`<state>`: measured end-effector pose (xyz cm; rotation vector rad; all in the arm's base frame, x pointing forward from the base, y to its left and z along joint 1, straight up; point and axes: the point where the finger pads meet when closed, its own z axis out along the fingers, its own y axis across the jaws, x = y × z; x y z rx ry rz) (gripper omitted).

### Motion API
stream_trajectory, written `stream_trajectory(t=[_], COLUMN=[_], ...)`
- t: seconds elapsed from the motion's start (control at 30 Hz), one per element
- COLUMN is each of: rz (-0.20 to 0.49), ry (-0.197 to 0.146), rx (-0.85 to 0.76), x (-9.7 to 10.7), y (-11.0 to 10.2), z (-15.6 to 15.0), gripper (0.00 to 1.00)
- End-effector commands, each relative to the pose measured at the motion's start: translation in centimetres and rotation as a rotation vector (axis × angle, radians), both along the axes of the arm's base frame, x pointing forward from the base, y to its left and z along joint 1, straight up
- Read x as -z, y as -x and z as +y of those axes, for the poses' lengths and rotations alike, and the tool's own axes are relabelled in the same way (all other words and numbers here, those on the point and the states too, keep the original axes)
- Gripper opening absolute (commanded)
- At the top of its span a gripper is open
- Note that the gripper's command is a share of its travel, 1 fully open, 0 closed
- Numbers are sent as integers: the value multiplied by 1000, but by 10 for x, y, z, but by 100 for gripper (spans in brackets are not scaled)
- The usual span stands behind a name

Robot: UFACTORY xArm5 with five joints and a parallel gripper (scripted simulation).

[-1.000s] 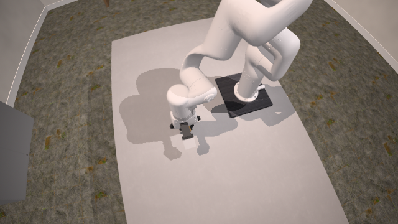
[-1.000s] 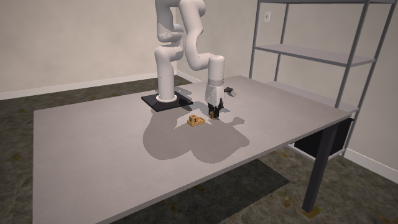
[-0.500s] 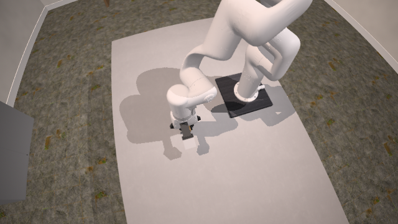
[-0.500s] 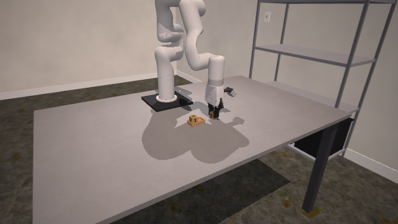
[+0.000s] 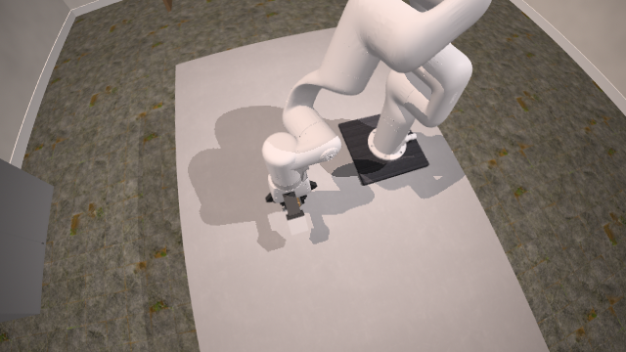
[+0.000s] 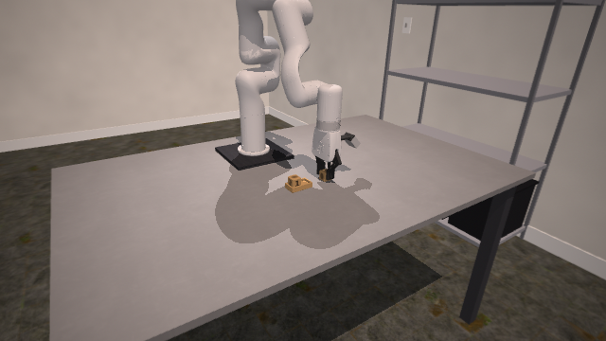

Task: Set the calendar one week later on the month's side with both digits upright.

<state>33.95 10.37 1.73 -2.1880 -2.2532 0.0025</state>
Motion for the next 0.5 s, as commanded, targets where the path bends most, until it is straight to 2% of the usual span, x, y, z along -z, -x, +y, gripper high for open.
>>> stream_trajectory(t=[0.0,0.33,0.47], rz=[-3,-3,-3], ry=[-1,-1,-1], rx=[0,0,0], x=[-1,-2,-9], y=[-1,-1,-1], z=[0,0,0], gripper=[49,49,49])
